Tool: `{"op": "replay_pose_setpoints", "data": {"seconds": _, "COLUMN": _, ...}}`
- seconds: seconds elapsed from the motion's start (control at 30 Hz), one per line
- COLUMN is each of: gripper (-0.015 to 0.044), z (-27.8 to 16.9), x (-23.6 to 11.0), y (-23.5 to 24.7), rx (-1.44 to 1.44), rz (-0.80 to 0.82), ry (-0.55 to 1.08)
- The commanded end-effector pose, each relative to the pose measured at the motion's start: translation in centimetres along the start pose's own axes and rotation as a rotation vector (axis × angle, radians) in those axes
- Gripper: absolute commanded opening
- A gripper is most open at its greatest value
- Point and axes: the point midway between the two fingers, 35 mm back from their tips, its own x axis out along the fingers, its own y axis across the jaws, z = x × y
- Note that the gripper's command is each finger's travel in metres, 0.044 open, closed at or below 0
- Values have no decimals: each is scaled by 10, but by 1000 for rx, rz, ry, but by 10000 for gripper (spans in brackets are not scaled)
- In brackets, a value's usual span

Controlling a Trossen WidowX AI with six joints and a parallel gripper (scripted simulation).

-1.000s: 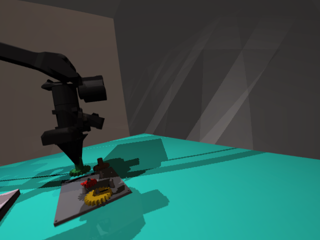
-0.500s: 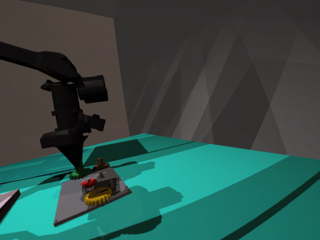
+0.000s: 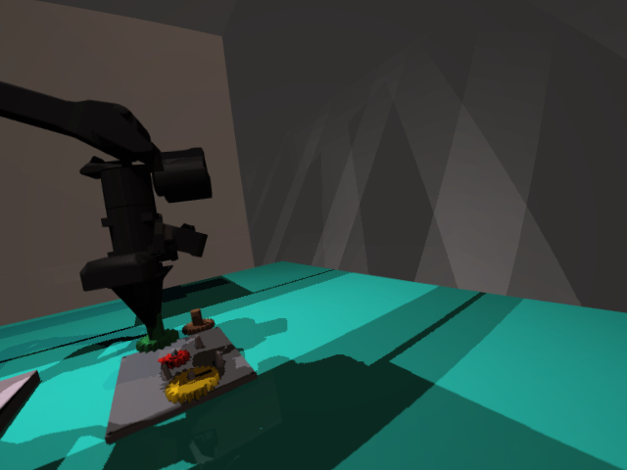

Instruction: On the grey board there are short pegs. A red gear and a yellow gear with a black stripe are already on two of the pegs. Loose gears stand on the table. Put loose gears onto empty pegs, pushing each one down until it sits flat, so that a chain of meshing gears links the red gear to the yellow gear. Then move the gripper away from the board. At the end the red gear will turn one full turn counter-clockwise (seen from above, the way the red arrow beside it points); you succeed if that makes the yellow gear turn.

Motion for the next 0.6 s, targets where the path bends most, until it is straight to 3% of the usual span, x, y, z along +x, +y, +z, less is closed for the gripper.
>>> {"op": "replay_pose_setpoints", "data": {"seconds": 0.0, "gripper": 0, "z": 0, "x": 3, "y": 0, "rx": -35, "rz": -3, "ry": 2}}
{"op": "replay_pose_setpoints", "data": {"seconds": 0.57, "gripper": 0, "z": 0, "x": 28, "y": -1, "rx": -104, "rz": -3, "ry": 2}}
